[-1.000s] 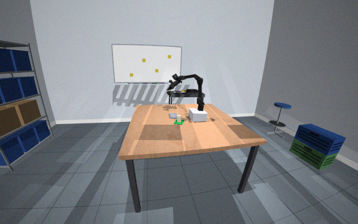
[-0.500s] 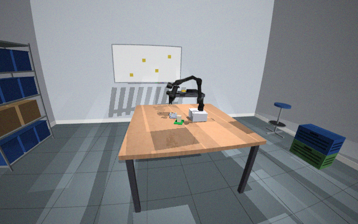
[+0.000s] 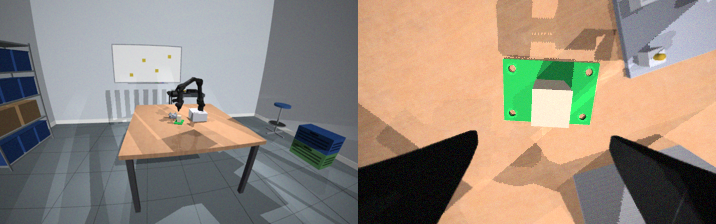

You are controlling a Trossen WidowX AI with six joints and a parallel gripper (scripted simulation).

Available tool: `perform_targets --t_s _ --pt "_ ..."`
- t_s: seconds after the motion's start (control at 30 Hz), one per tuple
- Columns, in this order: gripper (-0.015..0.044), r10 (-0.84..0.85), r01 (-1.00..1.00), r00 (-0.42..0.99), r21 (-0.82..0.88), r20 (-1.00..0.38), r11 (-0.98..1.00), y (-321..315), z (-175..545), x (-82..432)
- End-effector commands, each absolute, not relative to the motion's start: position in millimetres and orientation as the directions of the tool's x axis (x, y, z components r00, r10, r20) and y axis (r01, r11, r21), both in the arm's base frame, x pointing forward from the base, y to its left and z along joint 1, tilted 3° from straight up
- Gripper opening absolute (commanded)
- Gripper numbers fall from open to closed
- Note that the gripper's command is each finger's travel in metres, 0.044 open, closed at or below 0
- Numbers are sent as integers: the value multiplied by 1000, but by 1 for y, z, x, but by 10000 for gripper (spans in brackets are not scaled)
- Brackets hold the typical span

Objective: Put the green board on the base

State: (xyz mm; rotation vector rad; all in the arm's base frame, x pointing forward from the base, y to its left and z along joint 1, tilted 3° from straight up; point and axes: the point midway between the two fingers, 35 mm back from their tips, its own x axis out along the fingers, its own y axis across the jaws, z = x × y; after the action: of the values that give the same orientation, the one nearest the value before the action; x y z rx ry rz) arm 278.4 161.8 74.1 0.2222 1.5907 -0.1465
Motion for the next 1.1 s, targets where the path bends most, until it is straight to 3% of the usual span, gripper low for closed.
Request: perform_targets --t_s 0.0,0.13,1.07 --pt "440 37 246 -29 29 -999 969 157 69 276" --pt "440 37 246 -29 29 -999 969 157 37 275" --pt "440 37 246 -29 29 -999 969 159 -3 275"
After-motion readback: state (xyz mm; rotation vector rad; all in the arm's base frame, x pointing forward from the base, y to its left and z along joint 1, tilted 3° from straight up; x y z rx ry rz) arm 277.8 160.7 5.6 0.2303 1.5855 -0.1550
